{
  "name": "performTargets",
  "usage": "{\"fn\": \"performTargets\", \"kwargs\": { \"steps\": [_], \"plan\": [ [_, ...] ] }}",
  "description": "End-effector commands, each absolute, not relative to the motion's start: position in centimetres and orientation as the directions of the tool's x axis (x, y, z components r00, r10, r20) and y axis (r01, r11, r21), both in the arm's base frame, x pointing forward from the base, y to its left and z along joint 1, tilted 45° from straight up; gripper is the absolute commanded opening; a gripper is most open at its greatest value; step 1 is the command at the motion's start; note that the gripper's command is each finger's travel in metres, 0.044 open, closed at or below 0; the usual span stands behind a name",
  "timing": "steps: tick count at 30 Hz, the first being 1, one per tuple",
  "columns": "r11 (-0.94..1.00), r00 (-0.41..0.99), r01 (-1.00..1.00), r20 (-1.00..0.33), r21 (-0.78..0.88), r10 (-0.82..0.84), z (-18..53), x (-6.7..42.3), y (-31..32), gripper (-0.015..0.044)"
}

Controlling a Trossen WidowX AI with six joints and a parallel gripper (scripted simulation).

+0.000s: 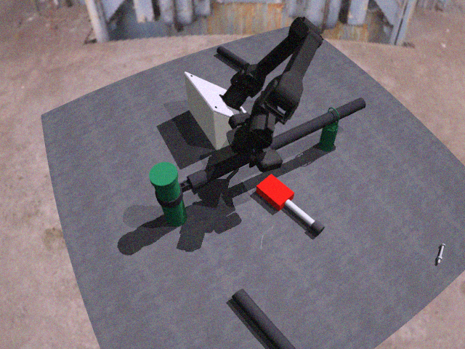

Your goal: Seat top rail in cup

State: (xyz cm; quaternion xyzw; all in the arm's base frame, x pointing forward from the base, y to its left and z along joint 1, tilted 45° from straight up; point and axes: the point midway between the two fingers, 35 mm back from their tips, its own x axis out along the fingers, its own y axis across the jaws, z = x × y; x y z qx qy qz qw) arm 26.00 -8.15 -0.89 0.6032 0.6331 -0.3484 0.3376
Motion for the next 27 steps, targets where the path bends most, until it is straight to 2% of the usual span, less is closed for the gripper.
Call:
{"fn": "performTargets", "kwargs": {
  "steps": [1, 27],
  "plan": [
    [0.029, -0.038, 0.999, -0.853, -0.026, 0.520, -0.74, 26.25, -8.59, 0.0000],
    [0.035, -0.051, 0.999, -0.845, -0.039, 0.532, -0.89, 26.02, -8.17, 0.0000]
  ]
}}
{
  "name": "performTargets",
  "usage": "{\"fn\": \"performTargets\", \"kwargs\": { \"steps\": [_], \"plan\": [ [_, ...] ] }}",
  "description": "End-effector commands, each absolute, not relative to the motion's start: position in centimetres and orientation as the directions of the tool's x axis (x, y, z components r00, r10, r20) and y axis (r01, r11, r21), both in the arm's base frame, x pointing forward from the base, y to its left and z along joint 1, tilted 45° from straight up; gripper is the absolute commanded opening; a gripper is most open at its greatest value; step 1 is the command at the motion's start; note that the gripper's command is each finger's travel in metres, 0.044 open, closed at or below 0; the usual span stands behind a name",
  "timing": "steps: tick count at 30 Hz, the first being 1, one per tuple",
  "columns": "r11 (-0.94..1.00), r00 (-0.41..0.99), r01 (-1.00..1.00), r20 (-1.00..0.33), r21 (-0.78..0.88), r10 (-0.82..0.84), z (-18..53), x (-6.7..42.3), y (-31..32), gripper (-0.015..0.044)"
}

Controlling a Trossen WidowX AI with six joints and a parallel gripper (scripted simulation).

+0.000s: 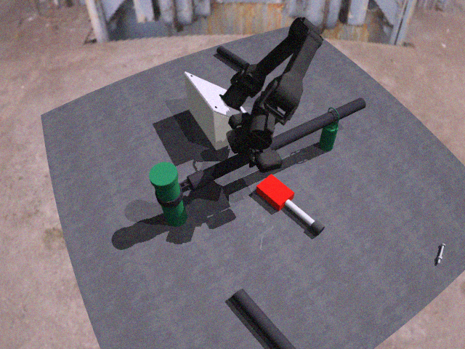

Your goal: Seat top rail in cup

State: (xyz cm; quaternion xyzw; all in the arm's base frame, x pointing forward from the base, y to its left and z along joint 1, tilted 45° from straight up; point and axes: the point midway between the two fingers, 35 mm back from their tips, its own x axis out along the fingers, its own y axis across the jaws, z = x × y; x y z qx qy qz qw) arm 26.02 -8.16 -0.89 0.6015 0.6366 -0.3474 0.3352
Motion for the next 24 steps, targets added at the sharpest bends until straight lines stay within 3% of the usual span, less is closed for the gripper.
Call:
{"fn": "performTargets", "kwargs": {
  "steps": [1, 24],
  "plan": [
    [0.035, -0.051, 0.999, -0.845, -0.039, 0.532, -0.9, 26.0, -8.2, 0.0000],
    [0.035, -0.051, 0.999, -0.845, -0.038, 0.532, -1.0, 26.8, -9.2, 0.0000]
  ]
}}
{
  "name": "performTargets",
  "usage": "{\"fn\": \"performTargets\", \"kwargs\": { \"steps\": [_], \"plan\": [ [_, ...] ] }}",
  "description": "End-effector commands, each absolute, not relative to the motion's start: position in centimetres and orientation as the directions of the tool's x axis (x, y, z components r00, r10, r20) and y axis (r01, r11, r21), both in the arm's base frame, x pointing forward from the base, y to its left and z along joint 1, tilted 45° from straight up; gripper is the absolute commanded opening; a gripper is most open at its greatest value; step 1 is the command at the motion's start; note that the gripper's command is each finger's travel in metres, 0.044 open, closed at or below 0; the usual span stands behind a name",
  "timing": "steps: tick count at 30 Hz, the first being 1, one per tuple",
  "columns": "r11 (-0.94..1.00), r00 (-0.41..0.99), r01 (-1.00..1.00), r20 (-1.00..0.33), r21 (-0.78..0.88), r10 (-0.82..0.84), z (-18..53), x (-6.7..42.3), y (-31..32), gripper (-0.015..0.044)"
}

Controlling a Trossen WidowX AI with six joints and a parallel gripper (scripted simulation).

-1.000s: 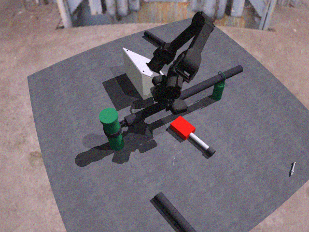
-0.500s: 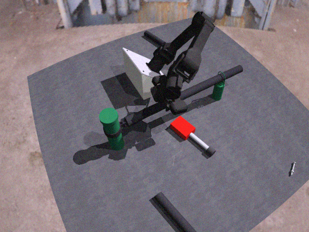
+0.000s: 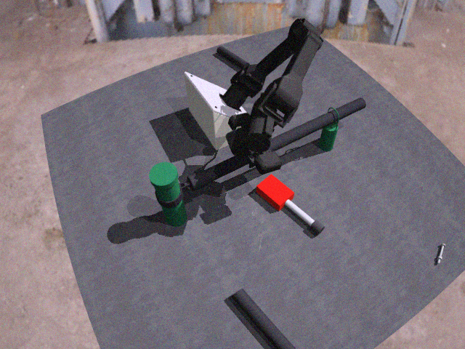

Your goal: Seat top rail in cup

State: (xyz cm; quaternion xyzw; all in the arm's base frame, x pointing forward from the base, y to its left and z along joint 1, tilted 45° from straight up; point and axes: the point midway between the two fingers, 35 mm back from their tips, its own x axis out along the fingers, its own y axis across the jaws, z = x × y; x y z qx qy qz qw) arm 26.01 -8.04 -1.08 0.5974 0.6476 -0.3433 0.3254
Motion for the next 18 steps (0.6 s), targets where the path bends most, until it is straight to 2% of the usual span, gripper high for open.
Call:
{"fn": "performTargets", "kwargs": {
  "steps": [1, 18],
  "plan": [
    [0.035, -0.051, 0.999, -0.845, -0.038, 0.532, -0.99, 26.81, -9.24, 0.0000],
    [0.035, -0.051, 0.999, -0.845, -0.038, 0.532, -0.97, 26.99, -9.36, 0.0000]
  ]
}}
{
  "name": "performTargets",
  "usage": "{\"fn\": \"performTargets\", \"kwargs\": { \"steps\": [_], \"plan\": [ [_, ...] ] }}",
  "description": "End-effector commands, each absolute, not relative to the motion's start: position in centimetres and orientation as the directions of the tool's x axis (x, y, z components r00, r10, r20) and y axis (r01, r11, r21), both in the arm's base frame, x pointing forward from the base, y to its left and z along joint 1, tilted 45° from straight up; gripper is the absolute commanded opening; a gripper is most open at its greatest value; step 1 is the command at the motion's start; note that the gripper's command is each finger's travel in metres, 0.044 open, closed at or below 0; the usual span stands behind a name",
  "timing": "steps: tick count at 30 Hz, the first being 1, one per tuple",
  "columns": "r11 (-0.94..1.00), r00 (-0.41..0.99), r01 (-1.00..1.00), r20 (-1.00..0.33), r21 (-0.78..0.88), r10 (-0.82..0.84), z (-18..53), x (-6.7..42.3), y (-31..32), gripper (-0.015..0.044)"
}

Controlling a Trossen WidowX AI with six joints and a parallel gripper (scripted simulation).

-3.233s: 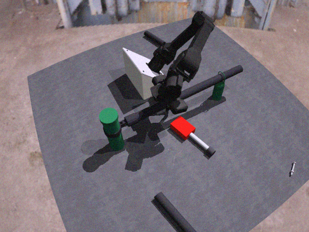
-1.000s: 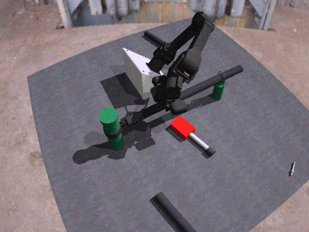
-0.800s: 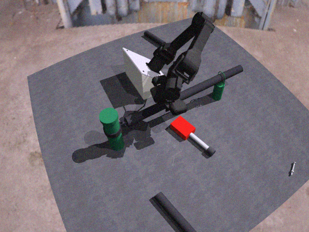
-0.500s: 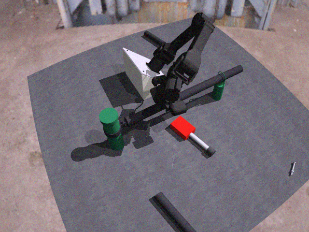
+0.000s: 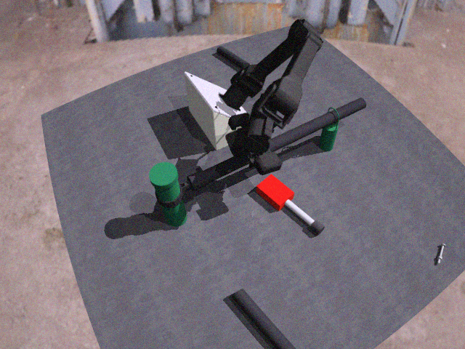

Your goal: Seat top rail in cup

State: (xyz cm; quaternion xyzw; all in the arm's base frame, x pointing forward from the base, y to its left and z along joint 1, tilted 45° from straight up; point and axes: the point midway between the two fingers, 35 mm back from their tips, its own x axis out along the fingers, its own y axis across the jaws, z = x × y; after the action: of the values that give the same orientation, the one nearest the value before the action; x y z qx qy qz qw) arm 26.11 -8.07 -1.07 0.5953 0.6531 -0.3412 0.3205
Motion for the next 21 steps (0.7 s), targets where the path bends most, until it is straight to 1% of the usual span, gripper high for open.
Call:
{"fn": "performTargets", "kwargs": {
  "steps": [1, 18, 19, 21],
  "plan": [
    [0.035, -0.051, 0.999, -0.845, -0.038, 0.532, -1.0, 27.0, -9.4, 0.0000],
    [0.035, -0.051, 0.999, -0.845, -0.038, 0.532, -0.9, 27.1, -9.4, 0.0000],
    [0.060, -0.085, 0.996, -0.825, -0.062, 0.559, -1.0, 26.2, -8.1, 0.0000],
    [0.060, -0.085, 0.996, -0.825, -0.062, 0.559, -1.0, 26.2, -8.1, 0.0000]
  ]
}}
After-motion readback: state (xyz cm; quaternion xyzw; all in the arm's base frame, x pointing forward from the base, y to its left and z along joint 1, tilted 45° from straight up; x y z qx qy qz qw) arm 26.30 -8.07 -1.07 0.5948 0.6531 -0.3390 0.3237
